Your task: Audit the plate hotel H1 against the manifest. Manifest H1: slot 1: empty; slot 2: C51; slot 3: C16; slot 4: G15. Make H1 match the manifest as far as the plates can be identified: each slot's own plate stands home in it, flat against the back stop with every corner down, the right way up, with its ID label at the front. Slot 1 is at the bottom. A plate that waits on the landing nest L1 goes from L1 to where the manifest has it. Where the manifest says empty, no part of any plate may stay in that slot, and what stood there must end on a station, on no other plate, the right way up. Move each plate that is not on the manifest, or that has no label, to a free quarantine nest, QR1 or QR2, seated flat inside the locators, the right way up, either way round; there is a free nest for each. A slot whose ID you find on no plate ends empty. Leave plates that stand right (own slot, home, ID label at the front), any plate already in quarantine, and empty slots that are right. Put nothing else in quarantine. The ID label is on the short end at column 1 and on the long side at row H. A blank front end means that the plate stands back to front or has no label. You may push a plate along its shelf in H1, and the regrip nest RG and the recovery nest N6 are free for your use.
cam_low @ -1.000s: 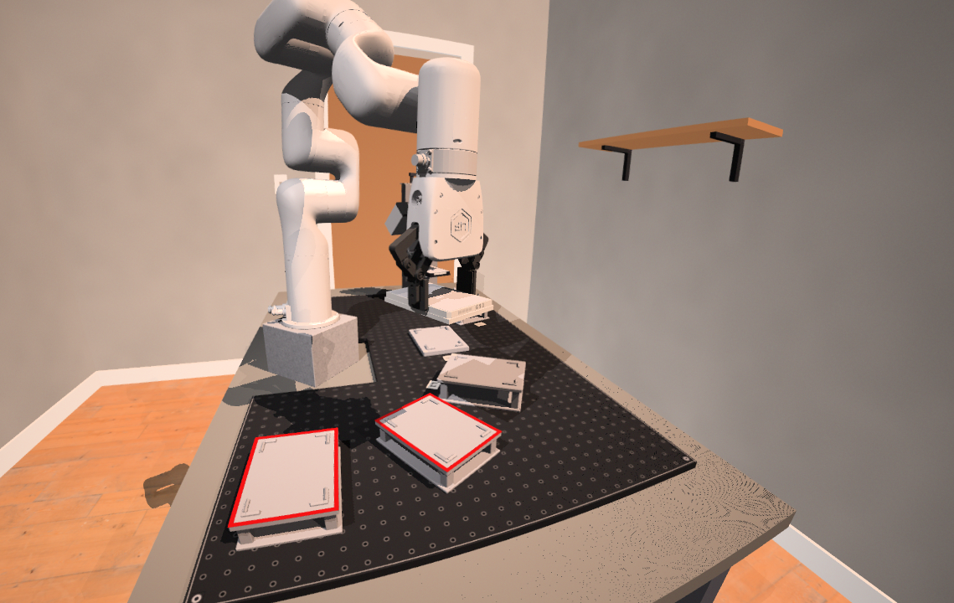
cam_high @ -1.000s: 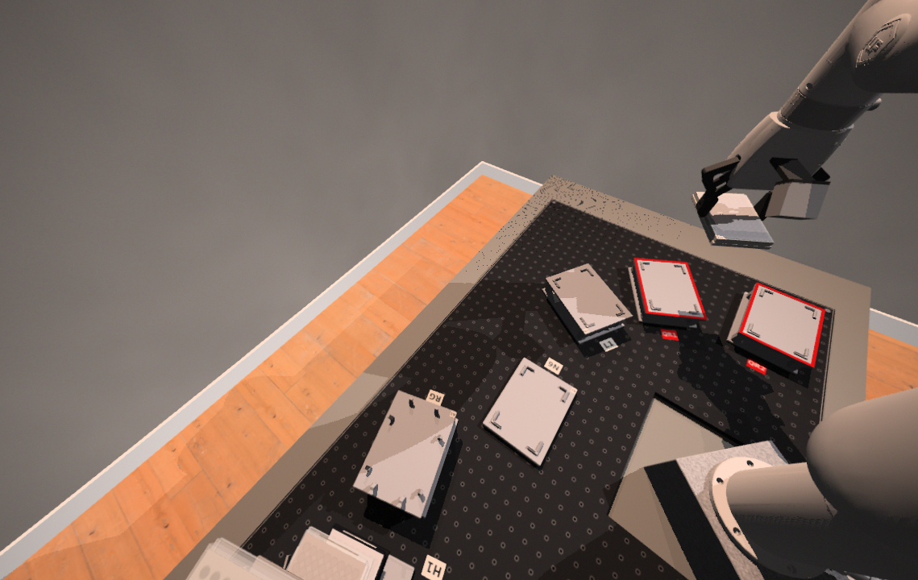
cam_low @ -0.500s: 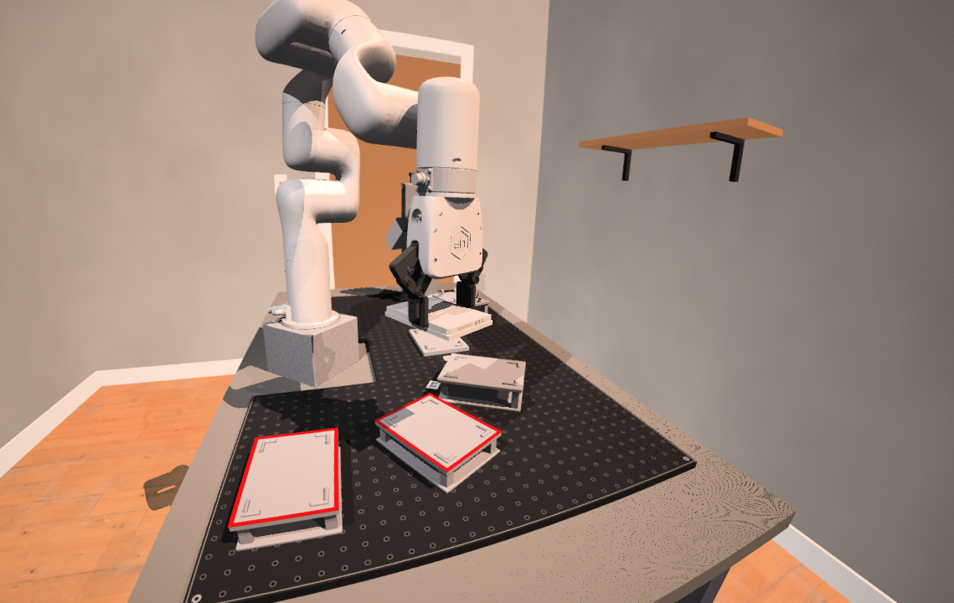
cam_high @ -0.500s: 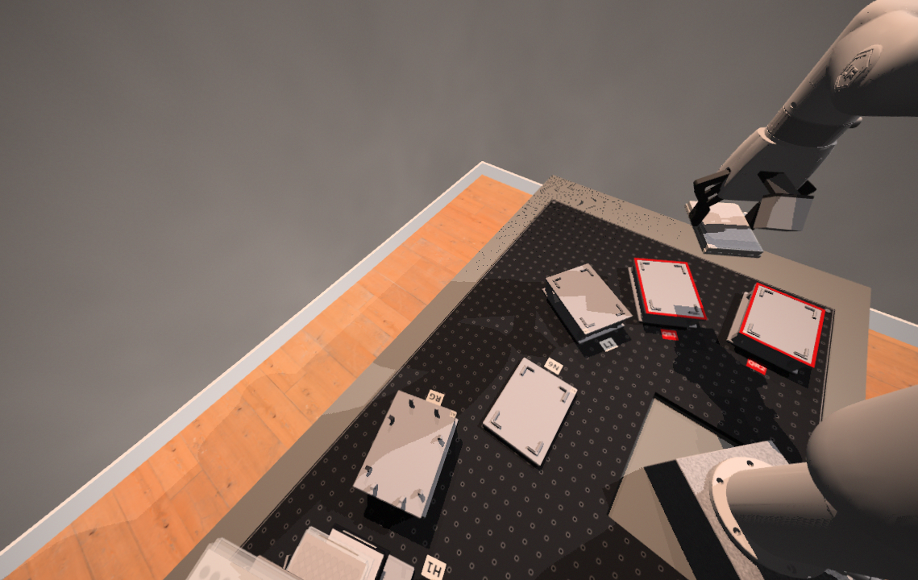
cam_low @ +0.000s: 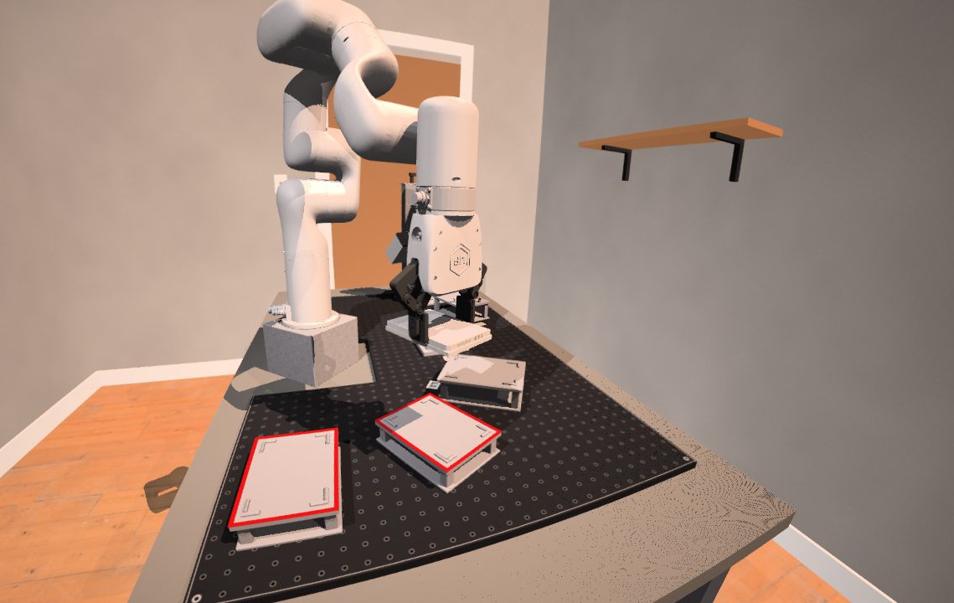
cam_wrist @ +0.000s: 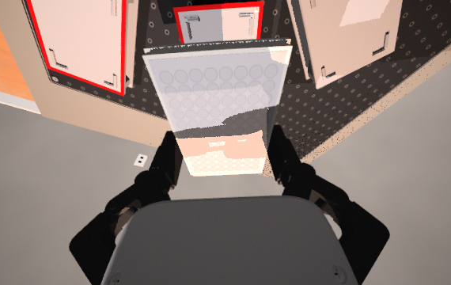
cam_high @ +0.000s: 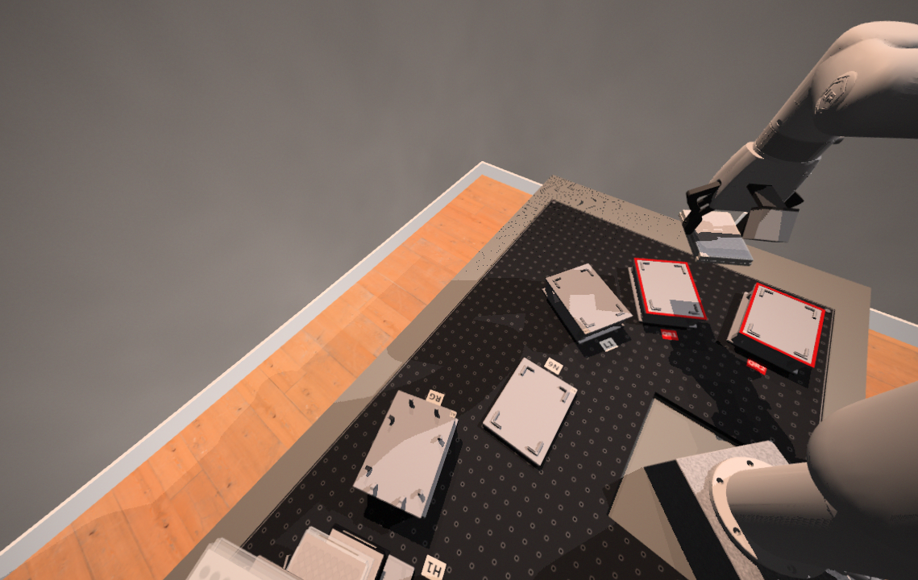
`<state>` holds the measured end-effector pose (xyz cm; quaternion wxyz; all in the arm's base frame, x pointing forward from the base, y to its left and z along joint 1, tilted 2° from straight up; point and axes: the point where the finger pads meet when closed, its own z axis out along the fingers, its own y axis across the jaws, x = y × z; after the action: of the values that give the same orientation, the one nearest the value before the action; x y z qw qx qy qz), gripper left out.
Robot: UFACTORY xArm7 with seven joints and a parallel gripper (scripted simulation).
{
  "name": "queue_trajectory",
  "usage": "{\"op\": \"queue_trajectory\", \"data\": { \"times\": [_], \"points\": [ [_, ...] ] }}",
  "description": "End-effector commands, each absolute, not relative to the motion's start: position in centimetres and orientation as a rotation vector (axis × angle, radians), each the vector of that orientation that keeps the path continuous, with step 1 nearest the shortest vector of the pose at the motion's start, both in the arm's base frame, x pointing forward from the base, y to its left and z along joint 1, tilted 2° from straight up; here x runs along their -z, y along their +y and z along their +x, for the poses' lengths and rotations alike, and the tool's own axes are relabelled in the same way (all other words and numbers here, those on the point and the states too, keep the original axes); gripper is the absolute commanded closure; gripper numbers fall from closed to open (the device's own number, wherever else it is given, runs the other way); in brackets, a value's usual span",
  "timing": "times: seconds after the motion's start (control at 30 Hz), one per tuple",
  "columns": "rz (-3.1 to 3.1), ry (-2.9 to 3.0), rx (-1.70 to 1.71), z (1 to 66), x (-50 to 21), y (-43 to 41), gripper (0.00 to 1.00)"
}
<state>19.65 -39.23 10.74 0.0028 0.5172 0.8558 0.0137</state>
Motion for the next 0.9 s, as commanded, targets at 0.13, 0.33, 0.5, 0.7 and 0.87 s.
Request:
{"op": "queue_trajectory", "data": {
  "times": [0.13,0.33,0.5,0.7,0.87],
  "points": [
    [1.620,2.681,-0.039,19.7,-9.6,-39.3,1.00],
    [1.620,2.681,-0.039,19.8,-8.9,-39.3,1.00],
    [1.620,2.681,-0.039,19.8,-8.1,-39.3,1.00],
    [1.620,2.681,-0.039,19.8,-7.1,-39.3,1.00],
    [1.620,2.681,-0.039,19.8,-6.6,-39.3,1.00]
  ]
}}
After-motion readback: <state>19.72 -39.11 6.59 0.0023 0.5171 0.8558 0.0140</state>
